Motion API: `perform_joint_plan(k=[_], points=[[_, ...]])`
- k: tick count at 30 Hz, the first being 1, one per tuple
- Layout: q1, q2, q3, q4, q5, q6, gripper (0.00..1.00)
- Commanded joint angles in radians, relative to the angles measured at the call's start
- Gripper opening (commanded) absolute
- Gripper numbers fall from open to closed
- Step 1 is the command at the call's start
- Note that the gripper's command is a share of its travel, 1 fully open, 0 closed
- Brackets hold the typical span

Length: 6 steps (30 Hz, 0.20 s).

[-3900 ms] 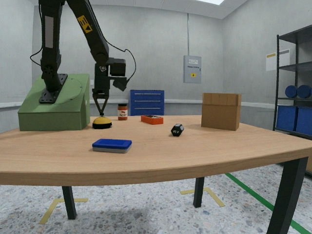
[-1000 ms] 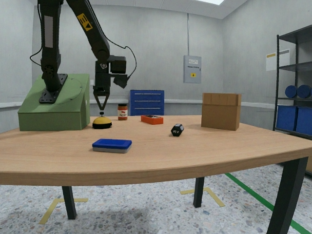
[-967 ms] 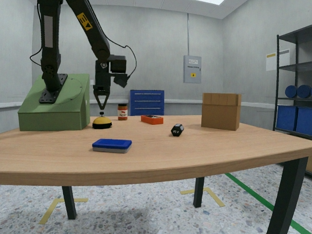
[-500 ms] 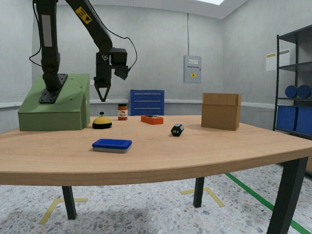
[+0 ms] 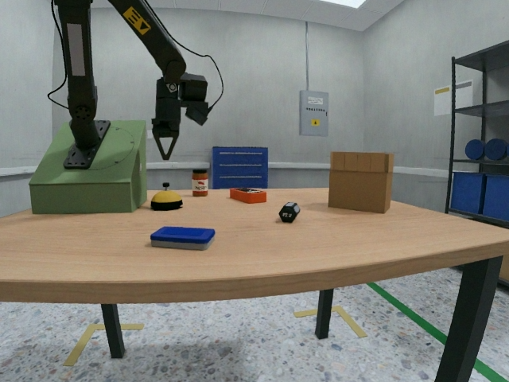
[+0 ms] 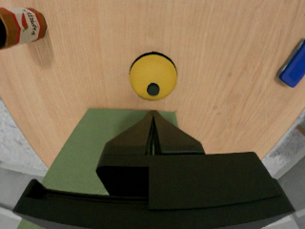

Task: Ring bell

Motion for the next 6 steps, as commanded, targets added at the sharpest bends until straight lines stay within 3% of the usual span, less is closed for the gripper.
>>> perform_joint_plan(k=[1, 6], points=[[0.028, -0.034, 0.03, -0.027, -0.008, 0.016, 0.0], [0.029, -0.035, 0.031, -0.028, -0.008, 0.017, 0.0]])
